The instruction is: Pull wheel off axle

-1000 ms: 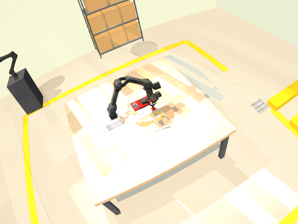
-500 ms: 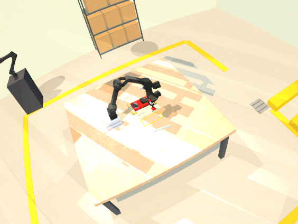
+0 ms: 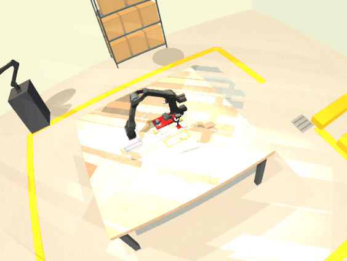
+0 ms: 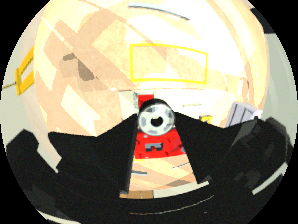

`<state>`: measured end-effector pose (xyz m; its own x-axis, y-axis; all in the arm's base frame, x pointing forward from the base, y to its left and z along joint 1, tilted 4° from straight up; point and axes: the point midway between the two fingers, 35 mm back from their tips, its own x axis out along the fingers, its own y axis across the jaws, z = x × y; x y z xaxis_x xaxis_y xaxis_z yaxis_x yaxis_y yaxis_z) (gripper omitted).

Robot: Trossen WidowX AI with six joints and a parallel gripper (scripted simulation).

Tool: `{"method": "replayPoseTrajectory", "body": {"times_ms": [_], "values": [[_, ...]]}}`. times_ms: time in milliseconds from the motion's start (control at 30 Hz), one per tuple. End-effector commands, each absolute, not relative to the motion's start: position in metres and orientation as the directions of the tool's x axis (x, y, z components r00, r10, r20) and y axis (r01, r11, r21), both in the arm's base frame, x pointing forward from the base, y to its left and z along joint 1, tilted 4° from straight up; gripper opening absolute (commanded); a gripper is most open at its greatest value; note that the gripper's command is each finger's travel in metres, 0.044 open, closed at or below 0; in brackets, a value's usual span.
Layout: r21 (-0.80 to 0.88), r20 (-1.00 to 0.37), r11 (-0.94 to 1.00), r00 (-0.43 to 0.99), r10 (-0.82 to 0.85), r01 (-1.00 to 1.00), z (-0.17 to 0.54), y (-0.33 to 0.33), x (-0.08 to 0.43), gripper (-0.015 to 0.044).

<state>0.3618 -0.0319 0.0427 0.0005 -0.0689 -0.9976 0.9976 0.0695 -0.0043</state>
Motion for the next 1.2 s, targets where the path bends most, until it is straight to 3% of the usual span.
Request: {"method": "replayPoseTrajectory", "body": {"times_ms": [0,567,1167], "values": [[-0.008,-0.998,0.067,-0.004,-0.069,0.998,0.044,-0.05,0.352,0.0],[-0.008,-0.997,0.065,-0.004,-0.072,0.998,0.053,-0.108,0.314,0.0],[-0.009,-0.997,0.065,-0.004,-0.072,0.998,0.027,-0.112,0.313,0.0]]}}
